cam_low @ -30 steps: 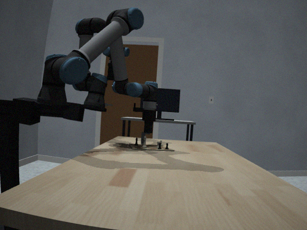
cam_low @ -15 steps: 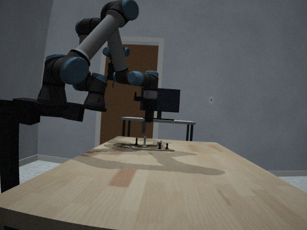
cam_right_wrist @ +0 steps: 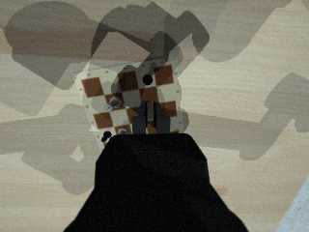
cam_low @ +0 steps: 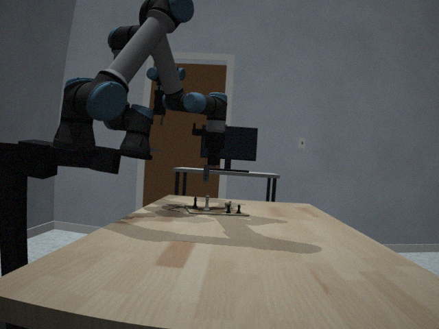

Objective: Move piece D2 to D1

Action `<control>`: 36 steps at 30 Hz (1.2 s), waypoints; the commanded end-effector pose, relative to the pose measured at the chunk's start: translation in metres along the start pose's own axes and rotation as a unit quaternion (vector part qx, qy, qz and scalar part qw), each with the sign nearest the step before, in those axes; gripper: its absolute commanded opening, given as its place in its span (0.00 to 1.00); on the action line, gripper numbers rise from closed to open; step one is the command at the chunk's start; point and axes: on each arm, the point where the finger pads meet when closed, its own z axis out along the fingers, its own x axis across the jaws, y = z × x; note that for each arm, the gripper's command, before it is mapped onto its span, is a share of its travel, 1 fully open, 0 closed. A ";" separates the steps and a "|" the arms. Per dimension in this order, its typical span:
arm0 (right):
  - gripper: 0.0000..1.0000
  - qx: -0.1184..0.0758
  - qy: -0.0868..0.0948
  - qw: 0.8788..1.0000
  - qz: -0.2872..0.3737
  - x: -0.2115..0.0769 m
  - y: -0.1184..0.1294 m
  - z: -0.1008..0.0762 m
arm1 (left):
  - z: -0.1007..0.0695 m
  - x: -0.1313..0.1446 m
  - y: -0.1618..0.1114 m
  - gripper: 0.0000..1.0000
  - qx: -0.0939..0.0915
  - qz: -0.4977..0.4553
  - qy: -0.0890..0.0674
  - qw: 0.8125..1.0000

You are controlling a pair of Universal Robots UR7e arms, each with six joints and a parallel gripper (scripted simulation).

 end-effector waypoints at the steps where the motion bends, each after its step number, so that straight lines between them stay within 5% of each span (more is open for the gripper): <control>1: 0.00 -0.001 0.001 1.000 0.000 0.000 0.000 -0.001 | 0.000 0.000 0.000 1.00 -0.001 0.000 0.000 1.000; 11: 0.00 -0.001 0.000 0.997 -0.079 0.036 -0.008 -0.002 | 0.000 0.000 0.000 1.00 -0.001 0.000 0.000 1.000; 27: 0.00 -0.001 0.000 0.997 -0.080 0.036 -0.009 -0.001 | 0.000 0.000 0.000 1.00 -0.001 0.000 0.000 1.000; 36: 0.00 -0.001 0.001 0.997 -0.080 0.036 -0.008 0.024 | 0.000 0.000 0.000 1.00 -0.001 0.000 0.000 1.000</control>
